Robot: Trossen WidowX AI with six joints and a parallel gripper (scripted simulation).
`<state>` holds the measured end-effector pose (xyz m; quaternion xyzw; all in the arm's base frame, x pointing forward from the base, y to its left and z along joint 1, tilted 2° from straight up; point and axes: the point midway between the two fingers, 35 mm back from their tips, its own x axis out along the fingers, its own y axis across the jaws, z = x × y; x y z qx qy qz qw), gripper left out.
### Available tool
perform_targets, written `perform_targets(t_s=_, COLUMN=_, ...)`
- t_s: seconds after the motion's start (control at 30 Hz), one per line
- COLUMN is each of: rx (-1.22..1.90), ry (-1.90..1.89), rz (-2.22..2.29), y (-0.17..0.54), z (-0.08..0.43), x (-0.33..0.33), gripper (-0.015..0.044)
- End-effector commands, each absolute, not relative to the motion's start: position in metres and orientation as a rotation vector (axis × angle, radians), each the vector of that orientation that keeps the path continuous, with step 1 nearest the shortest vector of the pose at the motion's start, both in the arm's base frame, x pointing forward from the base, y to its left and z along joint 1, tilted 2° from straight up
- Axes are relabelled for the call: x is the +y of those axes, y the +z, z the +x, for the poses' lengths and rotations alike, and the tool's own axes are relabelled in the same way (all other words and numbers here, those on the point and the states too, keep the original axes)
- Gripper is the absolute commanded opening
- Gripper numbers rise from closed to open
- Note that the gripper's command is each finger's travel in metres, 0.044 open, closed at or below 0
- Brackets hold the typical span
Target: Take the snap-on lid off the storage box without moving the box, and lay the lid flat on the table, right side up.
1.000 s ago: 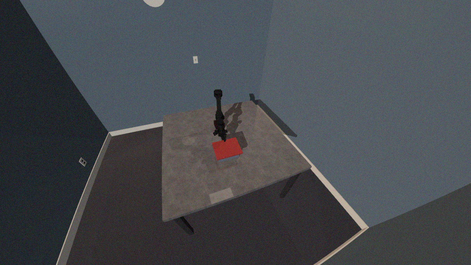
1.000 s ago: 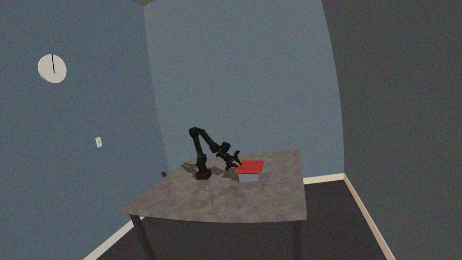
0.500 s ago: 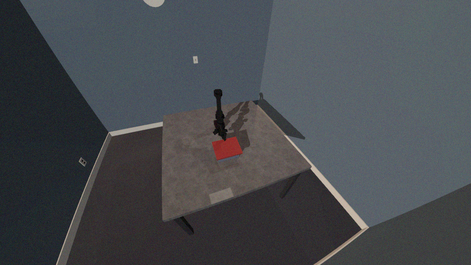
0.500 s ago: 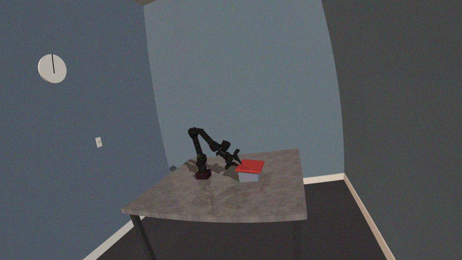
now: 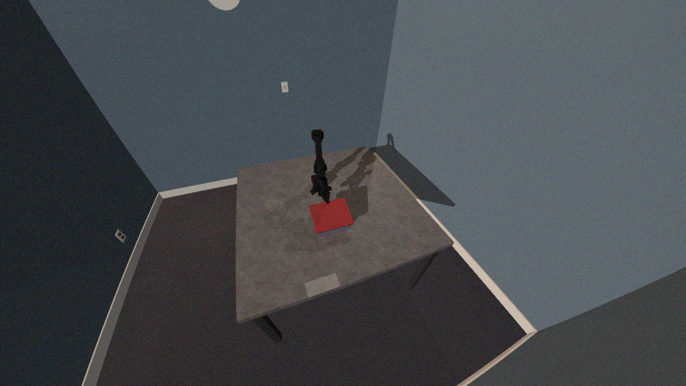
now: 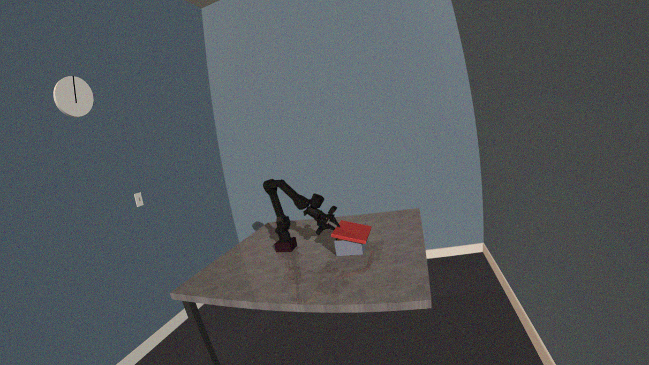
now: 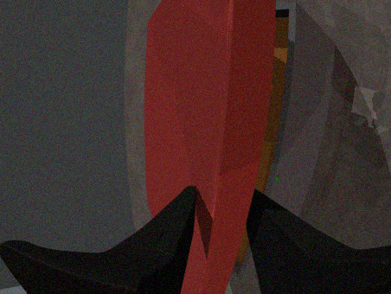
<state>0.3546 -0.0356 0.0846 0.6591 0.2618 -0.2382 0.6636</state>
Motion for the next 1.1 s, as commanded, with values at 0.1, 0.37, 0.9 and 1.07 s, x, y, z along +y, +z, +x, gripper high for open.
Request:
perform_targets(t_s=0.1, rx=0.584, ry=-0.537, rz=1.492, y=0.095, z=0.359, x=-0.036, gripper=0.0)
perform_targets(t_s=0.37, rx=0.584, ry=-0.537, rz=1.492, y=0.106, z=0.364, x=-0.036, gripper=0.0)
perform_targets(t_s=0.9, rx=0.583, ry=-0.536, rz=1.492, y=0.127, z=0.379, x=-0.036, gripper=0.0)
perform_targets(t_s=1.07, rx=0.582, ry=-0.536, rz=1.492, y=0.133, z=0.384, x=-0.036, gripper=0.0)
